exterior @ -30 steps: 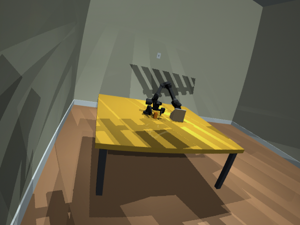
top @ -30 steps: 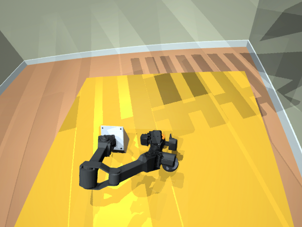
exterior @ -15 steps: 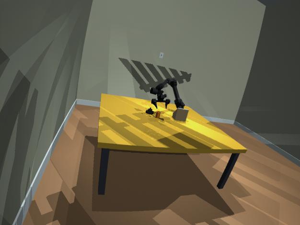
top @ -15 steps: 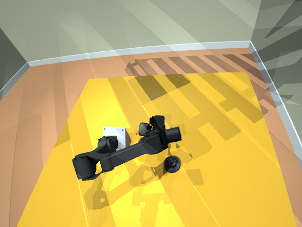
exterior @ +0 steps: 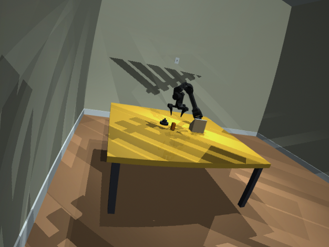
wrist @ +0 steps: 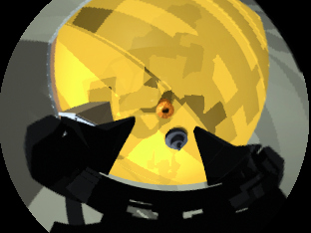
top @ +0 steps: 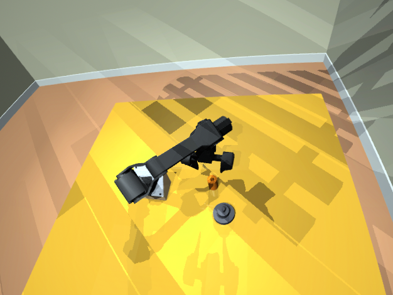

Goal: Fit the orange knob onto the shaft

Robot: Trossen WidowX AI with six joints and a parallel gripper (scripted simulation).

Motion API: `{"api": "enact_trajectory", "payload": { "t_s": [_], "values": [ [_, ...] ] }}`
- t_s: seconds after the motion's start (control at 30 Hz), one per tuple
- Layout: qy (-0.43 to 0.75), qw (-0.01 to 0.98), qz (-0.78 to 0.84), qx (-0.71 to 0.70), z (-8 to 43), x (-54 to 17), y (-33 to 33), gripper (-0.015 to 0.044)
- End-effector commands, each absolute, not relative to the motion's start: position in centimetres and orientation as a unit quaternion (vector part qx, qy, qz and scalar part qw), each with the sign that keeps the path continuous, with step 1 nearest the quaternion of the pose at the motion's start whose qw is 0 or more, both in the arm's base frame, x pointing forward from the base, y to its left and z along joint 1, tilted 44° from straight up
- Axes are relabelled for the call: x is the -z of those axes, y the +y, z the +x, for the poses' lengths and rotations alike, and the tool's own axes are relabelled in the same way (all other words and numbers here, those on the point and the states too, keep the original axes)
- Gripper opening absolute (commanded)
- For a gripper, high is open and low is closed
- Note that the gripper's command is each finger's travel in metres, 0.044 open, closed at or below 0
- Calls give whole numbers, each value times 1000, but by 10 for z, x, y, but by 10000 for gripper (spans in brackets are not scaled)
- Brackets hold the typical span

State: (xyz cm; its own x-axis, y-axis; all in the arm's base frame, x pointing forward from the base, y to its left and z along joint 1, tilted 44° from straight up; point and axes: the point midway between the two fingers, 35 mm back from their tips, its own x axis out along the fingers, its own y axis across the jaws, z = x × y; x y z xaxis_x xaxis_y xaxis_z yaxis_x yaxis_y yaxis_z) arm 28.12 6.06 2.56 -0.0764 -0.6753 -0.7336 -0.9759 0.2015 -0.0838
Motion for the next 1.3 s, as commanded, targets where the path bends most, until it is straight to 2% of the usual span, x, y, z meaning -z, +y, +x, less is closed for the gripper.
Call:
{"api": "enact_trajectory", "payload": {
  "t_s": [0.0,0.1,0.27,0.53,0.87,1.27],
  "values": [
    [700,334,-593,-219,283,-25,60,440],
    [713,373,-569,-170,283,-25,60,440],
    [733,497,-464,3,283,-25,60,440],
    [688,626,-267,252,283,-25,60,440],
    [686,628,-263,257,283,-24,59,440],
    [686,628,-263,258,280,11,26,440]
  ]
}}
